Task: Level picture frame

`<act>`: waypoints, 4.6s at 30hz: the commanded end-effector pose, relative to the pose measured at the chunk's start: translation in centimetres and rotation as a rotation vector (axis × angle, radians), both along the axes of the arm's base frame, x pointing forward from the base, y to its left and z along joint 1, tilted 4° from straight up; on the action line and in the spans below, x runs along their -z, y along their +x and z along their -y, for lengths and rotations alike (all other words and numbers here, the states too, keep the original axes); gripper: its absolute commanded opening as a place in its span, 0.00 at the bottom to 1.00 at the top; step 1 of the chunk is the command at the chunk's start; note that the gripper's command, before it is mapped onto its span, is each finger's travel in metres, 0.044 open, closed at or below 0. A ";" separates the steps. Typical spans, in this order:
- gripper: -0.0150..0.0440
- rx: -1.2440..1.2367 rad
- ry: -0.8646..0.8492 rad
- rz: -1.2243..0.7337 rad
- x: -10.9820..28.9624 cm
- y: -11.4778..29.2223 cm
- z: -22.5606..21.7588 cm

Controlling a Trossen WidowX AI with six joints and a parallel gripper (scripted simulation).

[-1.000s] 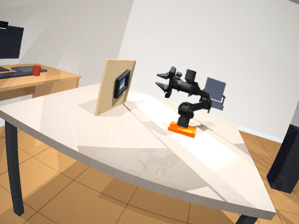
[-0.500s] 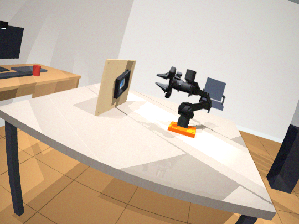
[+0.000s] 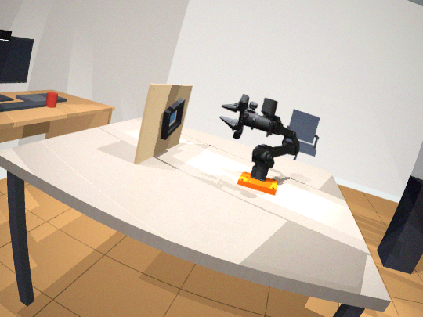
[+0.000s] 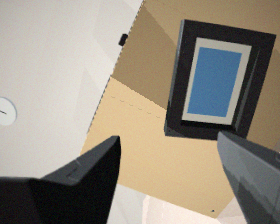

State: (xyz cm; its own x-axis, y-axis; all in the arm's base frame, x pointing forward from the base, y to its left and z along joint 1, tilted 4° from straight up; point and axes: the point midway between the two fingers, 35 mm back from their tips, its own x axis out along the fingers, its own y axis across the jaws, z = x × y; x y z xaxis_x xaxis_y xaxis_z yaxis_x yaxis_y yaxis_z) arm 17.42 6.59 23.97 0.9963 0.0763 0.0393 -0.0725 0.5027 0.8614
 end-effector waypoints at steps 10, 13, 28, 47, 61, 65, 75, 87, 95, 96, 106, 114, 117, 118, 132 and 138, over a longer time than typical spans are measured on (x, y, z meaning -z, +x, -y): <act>0.69 -0.002 0.090 0.006 1.0 4.4 -1.3; 0.69 -0.003 0.126 0.004 1.8 6.4 -0.9; 0.69 -0.004 0.168 -0.002 2.9 7.7 0.2; 0.69 -0.005 0.168 0.004 2.4 15.5 -0.4; 0.69 -0.005 0.168 0.004 2.5 15.7 -0.4; 0.69 -0.005 0.168 0.004 2.5 15.7 -0.4; 0.69 -0.005 0.168 0.004 2.3 16.5 -0.5; 0.69 -0.005 0.168 0.006 2.2 18.4 -0.7; 0.69 -0.005 0.168 0.007 2.2 19.6 -0.7; 0.69 -0.005 0.168 0.007 2.2 19.6 -0.7; 0.69 -0.005 0.168 0.007 2.2 19.6 -0.7; 0.69 -0.005 0.168 0.007 2.2 19.6 -0.7; 0.69 -0.005 0.168 0.007 2.2 19.6 -0.7; 0.69 -0.005 0.168 0.007 2.2 19.6 -0.7; 0.35 -0.005 0.168 0.007 2.2 19.6 -0.7; 0.25 -0.005 0.168 0.007 2.2 19.6 -0.7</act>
State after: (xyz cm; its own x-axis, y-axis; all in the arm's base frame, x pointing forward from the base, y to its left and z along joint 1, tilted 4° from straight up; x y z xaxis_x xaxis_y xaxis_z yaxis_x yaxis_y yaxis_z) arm 37.00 7.29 21.83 0.9956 0.0728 0.0598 -0.0819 0.3547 0.9314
